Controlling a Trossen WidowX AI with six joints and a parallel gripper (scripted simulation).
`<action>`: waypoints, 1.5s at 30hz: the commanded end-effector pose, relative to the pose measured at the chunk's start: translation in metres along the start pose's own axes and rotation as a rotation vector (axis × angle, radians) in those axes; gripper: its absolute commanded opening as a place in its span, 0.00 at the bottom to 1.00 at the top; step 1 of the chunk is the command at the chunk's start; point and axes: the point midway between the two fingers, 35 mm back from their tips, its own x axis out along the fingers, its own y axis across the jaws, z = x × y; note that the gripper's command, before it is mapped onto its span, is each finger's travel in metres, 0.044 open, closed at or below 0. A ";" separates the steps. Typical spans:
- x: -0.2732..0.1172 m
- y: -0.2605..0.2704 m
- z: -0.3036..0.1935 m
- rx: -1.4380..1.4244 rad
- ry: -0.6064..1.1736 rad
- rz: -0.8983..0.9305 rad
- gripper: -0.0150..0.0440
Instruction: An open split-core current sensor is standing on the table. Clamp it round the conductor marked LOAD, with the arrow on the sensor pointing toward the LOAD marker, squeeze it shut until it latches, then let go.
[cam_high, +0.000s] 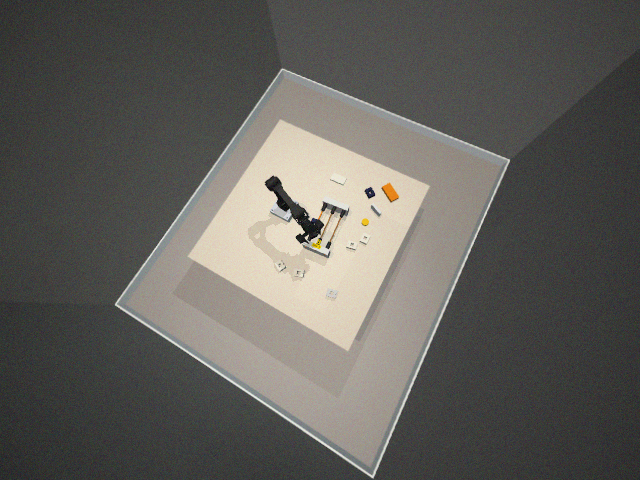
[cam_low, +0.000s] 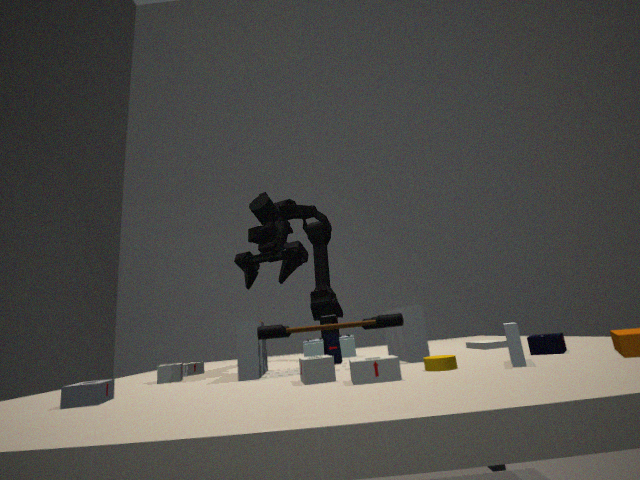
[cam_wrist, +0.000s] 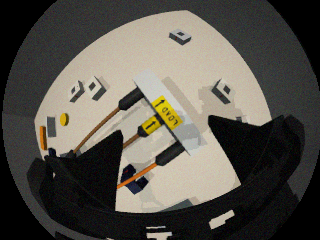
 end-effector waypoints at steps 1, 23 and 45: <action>0.005 -0.009 -0.009 0.025 0.096 -0.018 1.00; 0.003 0.023 -0.040 -0.096 0.129 0.038 0.82; 0.006 0.094 -0.170 -0.524 0.236 0.214 0.75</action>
